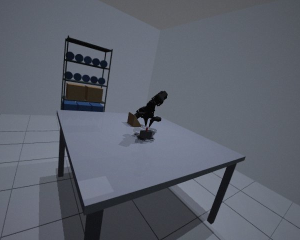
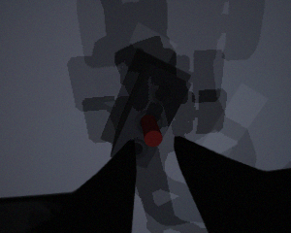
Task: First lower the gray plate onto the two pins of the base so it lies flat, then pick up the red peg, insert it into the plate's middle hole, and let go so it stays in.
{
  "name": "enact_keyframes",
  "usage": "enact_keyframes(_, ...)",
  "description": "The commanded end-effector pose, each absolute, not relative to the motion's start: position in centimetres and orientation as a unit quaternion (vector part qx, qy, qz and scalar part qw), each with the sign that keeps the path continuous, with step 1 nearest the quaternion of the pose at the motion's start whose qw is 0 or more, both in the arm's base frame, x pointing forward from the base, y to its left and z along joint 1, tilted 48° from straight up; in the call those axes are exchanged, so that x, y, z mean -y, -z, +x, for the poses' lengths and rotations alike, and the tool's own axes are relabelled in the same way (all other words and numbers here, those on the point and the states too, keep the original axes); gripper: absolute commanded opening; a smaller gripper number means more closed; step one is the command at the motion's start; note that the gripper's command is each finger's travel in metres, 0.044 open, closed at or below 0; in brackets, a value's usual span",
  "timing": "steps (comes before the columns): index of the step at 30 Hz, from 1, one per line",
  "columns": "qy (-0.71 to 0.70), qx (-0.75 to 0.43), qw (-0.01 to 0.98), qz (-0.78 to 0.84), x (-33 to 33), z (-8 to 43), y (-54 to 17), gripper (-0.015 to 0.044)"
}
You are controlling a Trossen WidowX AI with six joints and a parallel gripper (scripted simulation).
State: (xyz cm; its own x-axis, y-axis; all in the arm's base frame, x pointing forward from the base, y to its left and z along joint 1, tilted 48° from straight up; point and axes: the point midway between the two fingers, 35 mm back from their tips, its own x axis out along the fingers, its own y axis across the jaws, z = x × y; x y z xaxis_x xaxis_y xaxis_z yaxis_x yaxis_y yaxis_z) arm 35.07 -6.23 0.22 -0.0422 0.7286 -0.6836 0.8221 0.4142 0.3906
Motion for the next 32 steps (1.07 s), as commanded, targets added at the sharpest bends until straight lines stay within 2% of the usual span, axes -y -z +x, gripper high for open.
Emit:
enact_keyframes(1, 0.054, -0.72, 0.435, 0.538, 6.3, 35.1, -0.2, 0.015)
enact_keyframes(32, 0.055, -0.719, 0.433, 0.541, 7.5, 34.8, -1.5, 0.015)
